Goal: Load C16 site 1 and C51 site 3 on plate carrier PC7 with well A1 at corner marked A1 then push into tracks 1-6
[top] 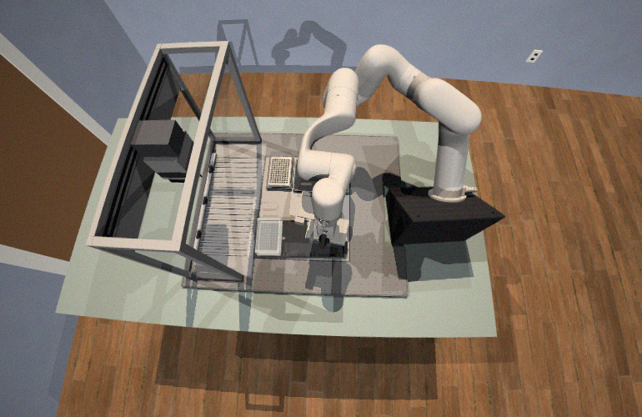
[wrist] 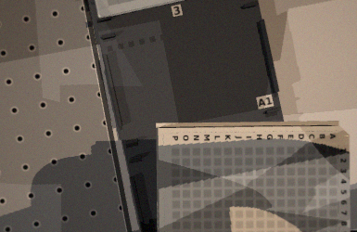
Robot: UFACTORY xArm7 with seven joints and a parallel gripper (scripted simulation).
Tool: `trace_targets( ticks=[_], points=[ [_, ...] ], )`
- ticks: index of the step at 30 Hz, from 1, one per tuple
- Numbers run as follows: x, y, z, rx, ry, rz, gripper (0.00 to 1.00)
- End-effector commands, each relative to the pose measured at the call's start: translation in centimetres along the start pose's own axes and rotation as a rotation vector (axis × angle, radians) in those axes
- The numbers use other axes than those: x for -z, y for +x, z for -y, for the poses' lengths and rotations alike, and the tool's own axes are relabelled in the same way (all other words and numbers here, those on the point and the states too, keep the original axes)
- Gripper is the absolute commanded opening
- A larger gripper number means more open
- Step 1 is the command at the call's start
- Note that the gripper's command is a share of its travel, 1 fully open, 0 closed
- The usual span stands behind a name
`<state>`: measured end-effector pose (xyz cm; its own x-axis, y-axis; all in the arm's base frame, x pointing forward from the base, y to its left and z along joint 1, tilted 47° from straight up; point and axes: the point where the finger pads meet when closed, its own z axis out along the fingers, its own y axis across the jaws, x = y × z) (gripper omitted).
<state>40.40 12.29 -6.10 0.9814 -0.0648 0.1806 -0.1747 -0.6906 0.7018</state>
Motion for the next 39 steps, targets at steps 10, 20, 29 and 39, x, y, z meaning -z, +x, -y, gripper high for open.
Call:
trace_targets(
  ticks=[10, 20, 29, 39],
  points=[
    [0.20, 0.02, 0.11, -0.429, 0.005, -0.006, 0.00],
    [0.20, 0.02, 0.11, -0.696, 0.005, -0.005, 0.00],
    [0.21, 0.02, 0.11, -0.996, 0.006, -0.004, 0.00],
    [0.20, 0.02, 0.11, -1.263, 0.007, -0.004, 0.00]
  ],
)
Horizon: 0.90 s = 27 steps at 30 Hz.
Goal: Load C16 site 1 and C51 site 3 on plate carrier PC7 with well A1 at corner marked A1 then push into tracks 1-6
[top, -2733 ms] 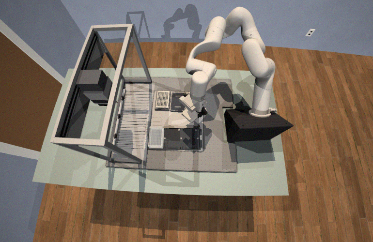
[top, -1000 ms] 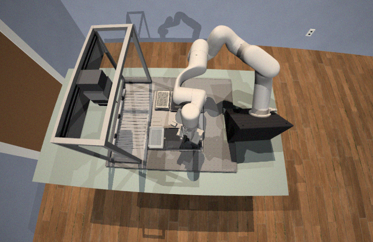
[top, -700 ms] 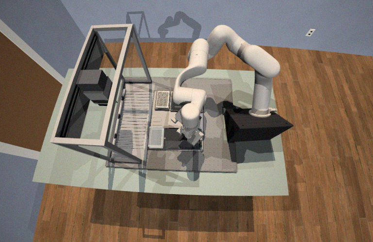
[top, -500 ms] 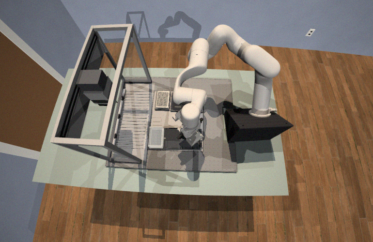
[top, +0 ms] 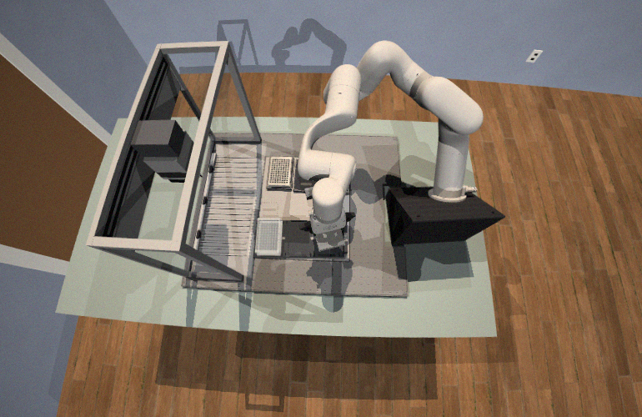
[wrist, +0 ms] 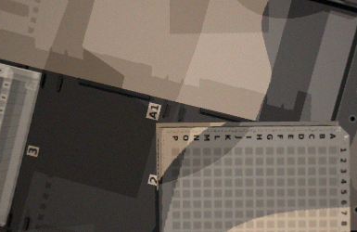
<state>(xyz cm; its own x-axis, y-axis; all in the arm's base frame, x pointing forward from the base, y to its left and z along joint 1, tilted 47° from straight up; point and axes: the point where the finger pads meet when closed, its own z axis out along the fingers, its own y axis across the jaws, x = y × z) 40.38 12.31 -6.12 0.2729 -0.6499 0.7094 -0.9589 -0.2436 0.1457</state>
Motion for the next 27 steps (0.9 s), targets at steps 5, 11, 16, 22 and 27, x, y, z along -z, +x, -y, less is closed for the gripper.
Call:
trace_targets(
  ticks=[5, 11, 16, 22, 27],
  points=[
    [0.20, -0.07, 0.07, -0.249, 0.008, 0.000, 0.00],
    [0.20, -0.07, 0.07, -0.249, 0.008, 0.000, 0.00],
    [0.20, -0.07, 0.07, -0.249, 0.008, 0.000, 0.00],
    [0.20, -0.07, 0.07, -0.249, 0.008, 0.000, 0.00],
    [-0.12, -0.07, 0.08, -0.249, 0.008, 0.000, 0.00]
  ],
)
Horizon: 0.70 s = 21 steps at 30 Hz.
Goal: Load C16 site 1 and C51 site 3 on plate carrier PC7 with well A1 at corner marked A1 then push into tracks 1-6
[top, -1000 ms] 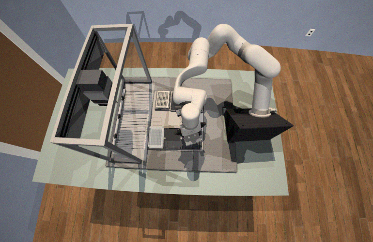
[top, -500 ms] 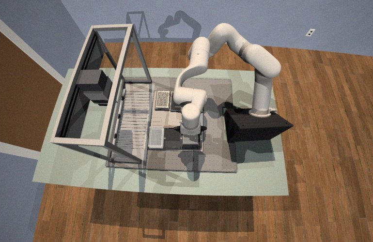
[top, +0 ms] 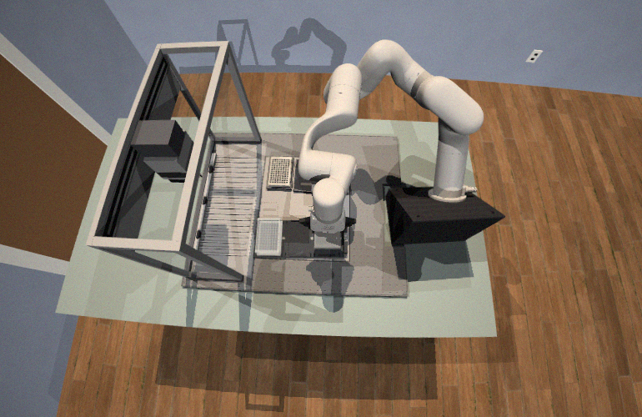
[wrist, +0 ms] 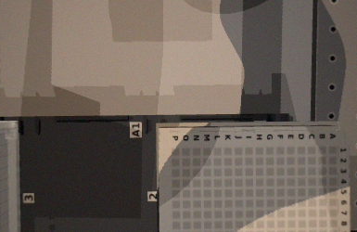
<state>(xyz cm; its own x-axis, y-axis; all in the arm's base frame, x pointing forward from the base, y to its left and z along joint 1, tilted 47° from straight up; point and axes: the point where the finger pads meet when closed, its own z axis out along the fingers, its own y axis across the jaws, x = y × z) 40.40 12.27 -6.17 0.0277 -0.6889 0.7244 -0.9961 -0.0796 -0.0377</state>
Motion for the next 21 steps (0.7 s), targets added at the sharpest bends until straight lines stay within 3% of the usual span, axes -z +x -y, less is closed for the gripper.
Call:
trace_targets(
  ticks=[1, 21],
  points=[
    [-0.1, -0.1, 0.0, 0.000, 0.003, 0.003, 0.00],
    [-3.1, -0.1, 0.1, 0.000, 0.003, 0.002, 0.00]
  ],
)
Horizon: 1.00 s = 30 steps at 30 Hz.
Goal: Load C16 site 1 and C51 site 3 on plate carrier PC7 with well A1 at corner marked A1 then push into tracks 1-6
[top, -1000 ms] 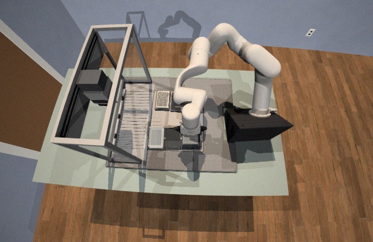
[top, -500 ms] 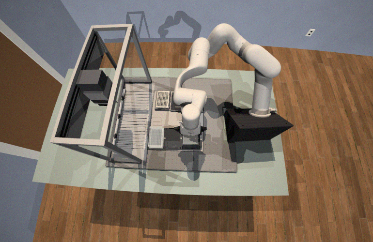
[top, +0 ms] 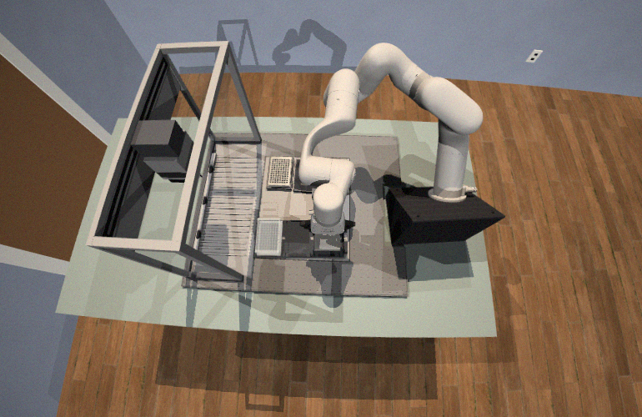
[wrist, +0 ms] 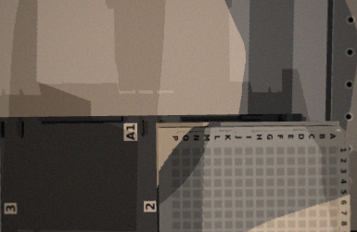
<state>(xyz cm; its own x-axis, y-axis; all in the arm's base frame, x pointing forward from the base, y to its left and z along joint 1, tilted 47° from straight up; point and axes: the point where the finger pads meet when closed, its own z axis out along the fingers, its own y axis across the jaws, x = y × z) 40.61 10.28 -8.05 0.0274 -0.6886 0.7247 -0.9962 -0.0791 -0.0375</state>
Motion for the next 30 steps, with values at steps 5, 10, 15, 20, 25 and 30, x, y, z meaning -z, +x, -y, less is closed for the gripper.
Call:
trace_targets(
  ticks=[5, 10, 15, 20, 25, 30],
  points=[
    [-1.2, -0.1, 0.1, 0.000, 0.003, 0.003, 0.00],
    [-2.0, -0.1, 0.1, 0.000, 0.003, 0.003, 0.00],
    [-2.5, -0.1, 0.1, 0.000, 0.003, 0.003, 0.00],
    [-3.3, -0.1, 0.1, 0.000, 0.003, 0.003, 0.00],
    [-4.2, -0.1, 0.1, 0.000, 0.003, 0.003, 0.00],
    [-4.8, -0.1, 0.1, 0.000, 0.003, 0.003, 0.00]
  ],
)
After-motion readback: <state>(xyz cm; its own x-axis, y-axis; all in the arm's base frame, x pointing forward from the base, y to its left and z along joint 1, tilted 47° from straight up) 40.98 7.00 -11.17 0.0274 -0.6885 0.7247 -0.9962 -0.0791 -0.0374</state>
